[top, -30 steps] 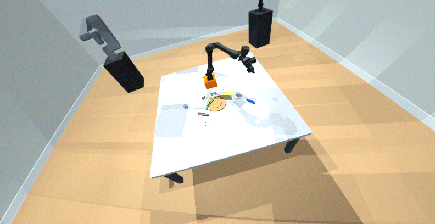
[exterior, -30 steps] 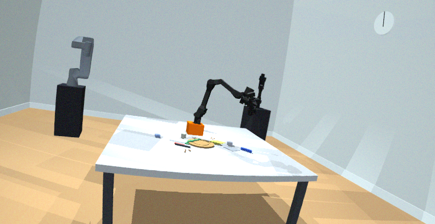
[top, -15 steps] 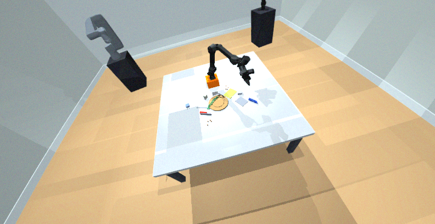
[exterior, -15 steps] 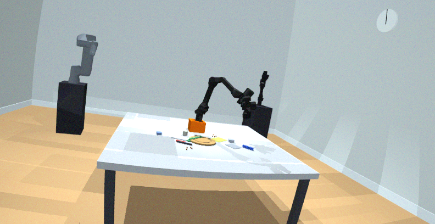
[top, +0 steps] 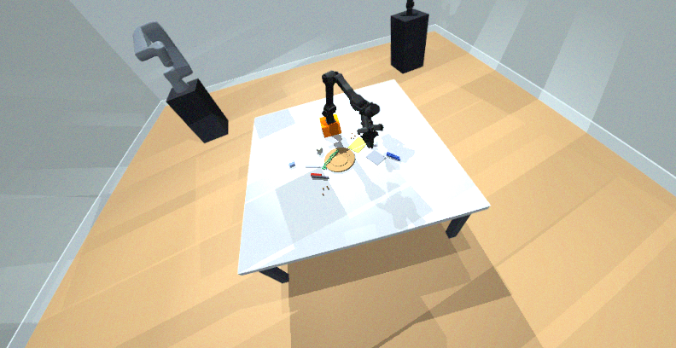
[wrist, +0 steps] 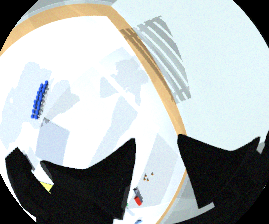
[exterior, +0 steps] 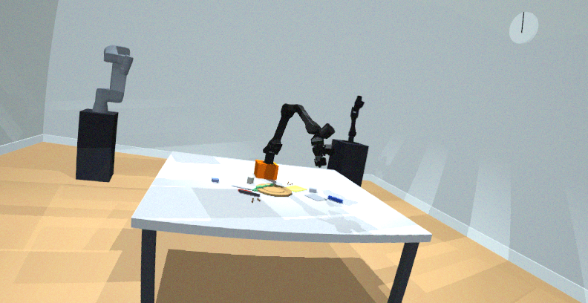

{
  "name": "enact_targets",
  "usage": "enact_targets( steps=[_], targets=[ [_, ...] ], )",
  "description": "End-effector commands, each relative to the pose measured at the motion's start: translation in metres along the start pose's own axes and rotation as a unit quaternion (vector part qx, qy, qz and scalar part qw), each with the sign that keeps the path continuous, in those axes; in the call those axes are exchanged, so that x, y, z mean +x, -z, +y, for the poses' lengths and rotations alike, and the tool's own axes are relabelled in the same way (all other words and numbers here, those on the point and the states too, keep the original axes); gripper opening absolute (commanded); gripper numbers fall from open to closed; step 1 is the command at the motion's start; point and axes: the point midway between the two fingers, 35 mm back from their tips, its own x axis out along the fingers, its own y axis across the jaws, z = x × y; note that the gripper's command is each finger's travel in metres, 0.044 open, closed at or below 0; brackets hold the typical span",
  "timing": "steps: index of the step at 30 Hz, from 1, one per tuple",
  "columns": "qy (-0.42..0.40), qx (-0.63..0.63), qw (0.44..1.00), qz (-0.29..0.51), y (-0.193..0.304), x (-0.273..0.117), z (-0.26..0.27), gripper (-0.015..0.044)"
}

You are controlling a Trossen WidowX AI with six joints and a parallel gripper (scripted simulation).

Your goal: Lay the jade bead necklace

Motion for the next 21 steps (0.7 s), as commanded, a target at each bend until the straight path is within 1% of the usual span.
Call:
enact_targets(
  steps=[1,11,21],
  targets=[
    [-0.029,0.014,0.999,0.034,0.028,0.017,0.004,0.0200],
    [-0.092,0.073,0.987,0.112,0.100,0.044,0.002,0.0200],
    [-0.159,0.155,0.956,0.190,0.176,0.056,0.007,0.0200]
  ],
)
